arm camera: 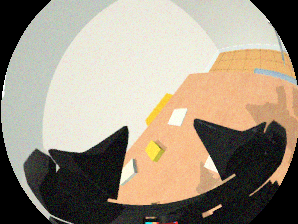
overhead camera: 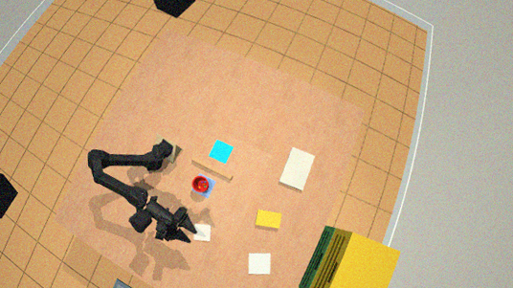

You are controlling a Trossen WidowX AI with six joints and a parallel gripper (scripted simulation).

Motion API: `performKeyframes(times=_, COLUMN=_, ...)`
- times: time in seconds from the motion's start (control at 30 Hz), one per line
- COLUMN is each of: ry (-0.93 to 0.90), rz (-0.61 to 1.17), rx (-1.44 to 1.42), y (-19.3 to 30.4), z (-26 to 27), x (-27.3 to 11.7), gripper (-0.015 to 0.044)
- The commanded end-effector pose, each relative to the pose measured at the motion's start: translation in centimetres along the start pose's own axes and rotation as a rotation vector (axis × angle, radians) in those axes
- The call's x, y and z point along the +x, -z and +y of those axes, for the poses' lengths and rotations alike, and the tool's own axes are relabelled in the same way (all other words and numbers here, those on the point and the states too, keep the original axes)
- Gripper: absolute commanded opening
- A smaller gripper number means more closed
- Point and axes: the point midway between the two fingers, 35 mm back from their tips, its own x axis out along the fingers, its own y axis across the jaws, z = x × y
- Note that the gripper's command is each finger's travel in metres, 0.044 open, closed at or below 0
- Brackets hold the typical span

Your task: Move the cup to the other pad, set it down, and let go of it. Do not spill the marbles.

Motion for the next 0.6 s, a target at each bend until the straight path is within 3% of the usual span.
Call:
performKeyframes(times=0.0, ry=-0.001, rz=0.020, rx=-0.003, y=0.4, z=0.1, x=0.2, gripper=0.0374)
performKeyframes(times=0.13, ry=-0.028, rz=0.423, rx=-0.122, y=8.9, z=2.8, x=1.3, gripper=0.0269)
performKeyframes(times=0.3, ry=-0.108, rz=0.940, rx=-0.451, y=18.2, z=5.5, x=-2.2, gripper=0.0148)
performKeyframes(times=0.43, ry=-0.198, rz=1.303, rx=-0.861, y=22.0, z=5.6, x=-6.9, gripper=0.0148)
performKeyframes(times=0.57, ry=-0.311, rz=1.589, rx=-1.365, y=22.0, z=4.7, x=-10.6, gripper=0.0148)
